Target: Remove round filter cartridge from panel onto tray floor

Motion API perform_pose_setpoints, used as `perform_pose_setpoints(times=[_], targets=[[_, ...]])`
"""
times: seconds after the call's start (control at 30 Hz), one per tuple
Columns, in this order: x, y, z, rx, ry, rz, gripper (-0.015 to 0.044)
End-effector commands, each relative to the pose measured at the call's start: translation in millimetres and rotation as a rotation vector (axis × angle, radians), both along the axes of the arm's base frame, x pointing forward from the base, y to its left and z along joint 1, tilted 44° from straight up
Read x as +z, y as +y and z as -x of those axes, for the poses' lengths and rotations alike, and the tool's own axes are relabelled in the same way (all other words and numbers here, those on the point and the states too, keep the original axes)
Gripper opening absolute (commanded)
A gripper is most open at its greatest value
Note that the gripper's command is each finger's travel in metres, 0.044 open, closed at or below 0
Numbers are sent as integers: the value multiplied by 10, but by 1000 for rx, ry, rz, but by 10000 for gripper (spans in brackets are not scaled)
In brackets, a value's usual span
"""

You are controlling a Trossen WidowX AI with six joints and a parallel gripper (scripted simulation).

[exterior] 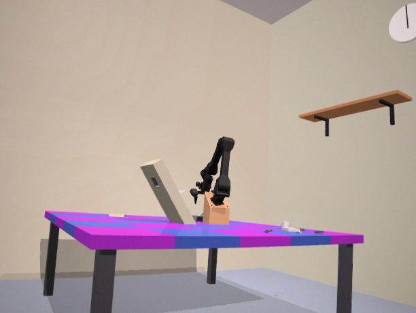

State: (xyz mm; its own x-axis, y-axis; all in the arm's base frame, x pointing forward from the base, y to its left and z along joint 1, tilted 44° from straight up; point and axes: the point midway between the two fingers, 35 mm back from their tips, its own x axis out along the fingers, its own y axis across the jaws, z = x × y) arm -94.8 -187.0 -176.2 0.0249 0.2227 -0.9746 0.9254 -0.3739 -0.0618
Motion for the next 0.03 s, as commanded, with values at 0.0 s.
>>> perform_pose_setpoints(times=[0.0], targets=[[-4,1,0,1,0,0,440]])
